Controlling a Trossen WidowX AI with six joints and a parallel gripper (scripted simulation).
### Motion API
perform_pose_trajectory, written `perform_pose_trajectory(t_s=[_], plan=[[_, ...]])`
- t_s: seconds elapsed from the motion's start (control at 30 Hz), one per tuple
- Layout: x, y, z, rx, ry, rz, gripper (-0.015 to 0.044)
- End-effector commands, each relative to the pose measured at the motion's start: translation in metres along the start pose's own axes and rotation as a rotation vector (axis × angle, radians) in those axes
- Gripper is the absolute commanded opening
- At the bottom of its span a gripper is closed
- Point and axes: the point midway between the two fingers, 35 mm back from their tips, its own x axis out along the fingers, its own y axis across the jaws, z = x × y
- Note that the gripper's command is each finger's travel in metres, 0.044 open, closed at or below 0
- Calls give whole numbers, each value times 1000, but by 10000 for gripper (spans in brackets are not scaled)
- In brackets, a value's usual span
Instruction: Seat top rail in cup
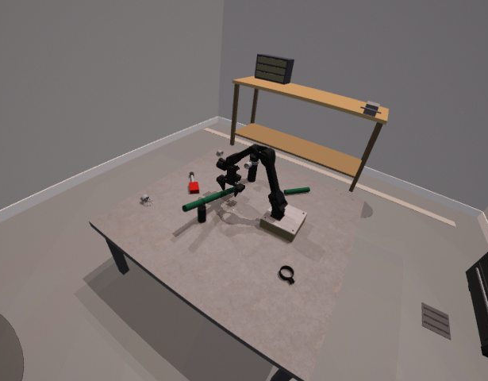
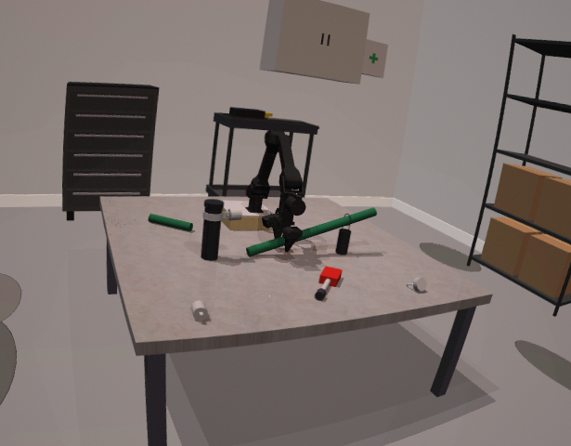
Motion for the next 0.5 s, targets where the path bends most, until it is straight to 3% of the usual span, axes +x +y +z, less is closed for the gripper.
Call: perform_pose_trajectory(t_s=[0.0, 0.33, 0.47], plan=[[4, -2, 1, 3, -6, -5, 387], [4, -2, 1, 3, -6, -5, 125], [4, -2, 1, 3, -6, -5, 98]])
